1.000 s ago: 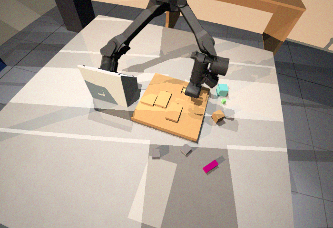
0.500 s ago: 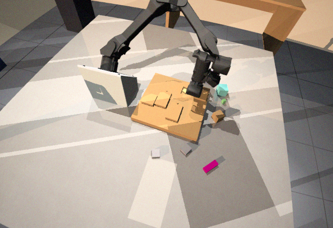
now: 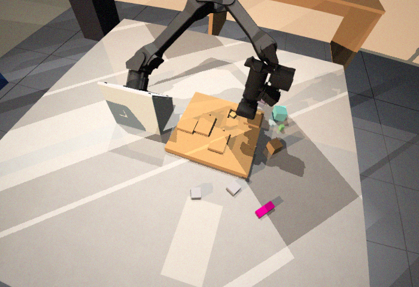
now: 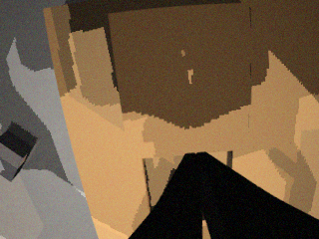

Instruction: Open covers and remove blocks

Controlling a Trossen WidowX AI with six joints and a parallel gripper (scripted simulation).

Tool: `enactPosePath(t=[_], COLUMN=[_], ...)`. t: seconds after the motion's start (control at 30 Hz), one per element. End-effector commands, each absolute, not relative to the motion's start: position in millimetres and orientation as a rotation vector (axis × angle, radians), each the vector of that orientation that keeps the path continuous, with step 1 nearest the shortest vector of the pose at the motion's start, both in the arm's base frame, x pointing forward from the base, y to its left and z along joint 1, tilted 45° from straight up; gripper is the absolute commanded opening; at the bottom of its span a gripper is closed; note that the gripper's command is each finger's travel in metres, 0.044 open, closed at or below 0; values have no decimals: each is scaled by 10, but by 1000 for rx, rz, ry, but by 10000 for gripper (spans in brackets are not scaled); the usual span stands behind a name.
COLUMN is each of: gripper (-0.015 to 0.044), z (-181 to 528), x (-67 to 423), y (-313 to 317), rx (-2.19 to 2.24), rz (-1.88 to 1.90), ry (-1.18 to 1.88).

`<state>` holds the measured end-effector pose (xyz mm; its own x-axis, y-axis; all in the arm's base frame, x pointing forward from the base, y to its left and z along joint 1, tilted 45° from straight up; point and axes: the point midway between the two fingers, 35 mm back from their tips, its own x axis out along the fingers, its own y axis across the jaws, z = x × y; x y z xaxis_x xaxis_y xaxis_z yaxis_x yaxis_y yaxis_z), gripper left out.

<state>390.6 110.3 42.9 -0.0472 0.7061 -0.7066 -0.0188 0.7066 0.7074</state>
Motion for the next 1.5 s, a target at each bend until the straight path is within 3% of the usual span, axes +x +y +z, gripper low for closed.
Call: enactPosePath(t=[0.0,0.43,1.47], gripper=[0,0,0], z=[483,515,202], x=[3927,3864,2240], y=[1057,950,325], rx=[582,588,581], rz=[648,645,640], ry=[1514,1518,1524])
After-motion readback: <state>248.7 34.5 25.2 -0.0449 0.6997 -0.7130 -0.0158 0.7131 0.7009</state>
